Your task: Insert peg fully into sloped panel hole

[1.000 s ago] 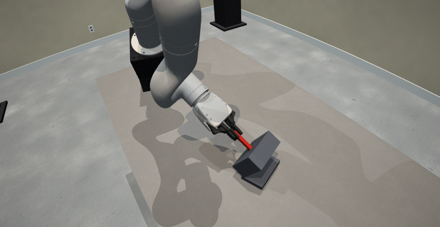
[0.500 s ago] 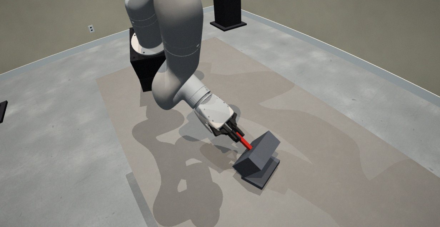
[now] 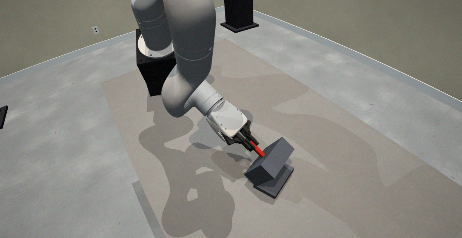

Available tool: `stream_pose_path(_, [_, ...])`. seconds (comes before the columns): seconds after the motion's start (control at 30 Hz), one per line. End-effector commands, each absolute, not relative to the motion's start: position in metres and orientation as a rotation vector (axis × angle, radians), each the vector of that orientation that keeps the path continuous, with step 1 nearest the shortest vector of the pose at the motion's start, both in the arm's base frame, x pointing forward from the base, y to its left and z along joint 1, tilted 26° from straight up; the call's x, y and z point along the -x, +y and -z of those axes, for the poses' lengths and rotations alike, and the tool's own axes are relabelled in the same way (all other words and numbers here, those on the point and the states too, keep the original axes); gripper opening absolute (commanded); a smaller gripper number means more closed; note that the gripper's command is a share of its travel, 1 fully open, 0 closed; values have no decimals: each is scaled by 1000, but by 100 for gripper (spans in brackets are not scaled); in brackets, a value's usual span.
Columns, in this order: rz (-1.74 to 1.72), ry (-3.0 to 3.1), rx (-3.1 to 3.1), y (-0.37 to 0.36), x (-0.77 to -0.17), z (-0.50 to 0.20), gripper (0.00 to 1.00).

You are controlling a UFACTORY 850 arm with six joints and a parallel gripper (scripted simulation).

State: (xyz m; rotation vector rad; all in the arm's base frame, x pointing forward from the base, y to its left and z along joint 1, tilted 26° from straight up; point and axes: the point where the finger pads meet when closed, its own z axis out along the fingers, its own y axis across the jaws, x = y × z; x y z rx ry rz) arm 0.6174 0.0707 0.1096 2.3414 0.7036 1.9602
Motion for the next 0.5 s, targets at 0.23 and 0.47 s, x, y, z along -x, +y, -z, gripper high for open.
stream_pose_path(0.23, [-1962,704,-2340,73,-623,-109,0])
stream_pose_path(0.47, [-1962,704,-2340,73,-623,-109,0])
